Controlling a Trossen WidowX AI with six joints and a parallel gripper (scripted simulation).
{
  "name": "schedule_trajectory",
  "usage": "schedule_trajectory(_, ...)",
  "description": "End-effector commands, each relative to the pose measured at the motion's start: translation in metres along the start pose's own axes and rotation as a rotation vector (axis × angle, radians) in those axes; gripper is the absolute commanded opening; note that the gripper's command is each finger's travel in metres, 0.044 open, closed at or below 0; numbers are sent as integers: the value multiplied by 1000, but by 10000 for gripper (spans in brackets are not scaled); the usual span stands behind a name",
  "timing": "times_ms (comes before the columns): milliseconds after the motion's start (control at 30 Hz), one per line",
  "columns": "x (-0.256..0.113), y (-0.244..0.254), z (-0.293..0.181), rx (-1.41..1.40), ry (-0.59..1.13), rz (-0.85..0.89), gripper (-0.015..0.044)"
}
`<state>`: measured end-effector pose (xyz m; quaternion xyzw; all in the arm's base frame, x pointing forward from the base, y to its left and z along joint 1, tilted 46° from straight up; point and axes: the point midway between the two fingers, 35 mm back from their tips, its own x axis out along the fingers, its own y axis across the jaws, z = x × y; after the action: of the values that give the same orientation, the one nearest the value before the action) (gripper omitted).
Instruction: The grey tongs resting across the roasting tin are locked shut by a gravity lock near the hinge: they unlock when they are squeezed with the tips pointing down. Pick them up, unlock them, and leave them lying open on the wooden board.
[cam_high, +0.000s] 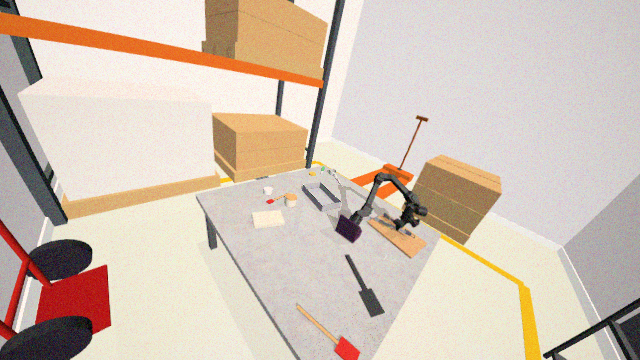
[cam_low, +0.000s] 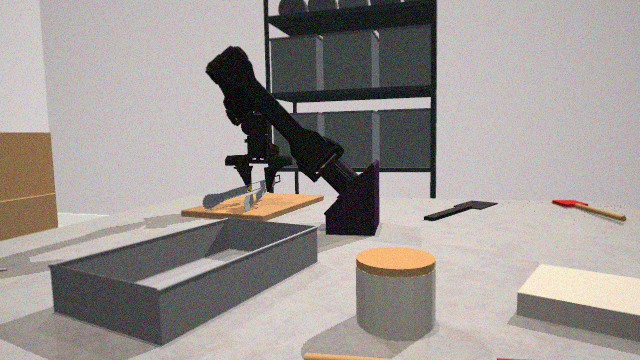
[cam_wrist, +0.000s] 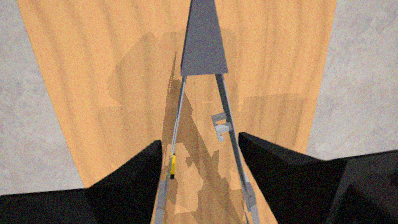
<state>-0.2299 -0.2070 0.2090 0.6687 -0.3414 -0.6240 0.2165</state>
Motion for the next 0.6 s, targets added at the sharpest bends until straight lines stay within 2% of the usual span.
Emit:
schedule_trajectory(0,0,0,0,0,0,0,375)
schedule_trajectory(100,0,0,0,0,0,0,440)
schedule_trajectory(267,0,7,-4,-53,-7,9,440)
schedule_trajectory(500,-3,56,-42,-389,-57,83,440)
schedule_trajectory(567,-6,59,-44,-381,-65,87,440)
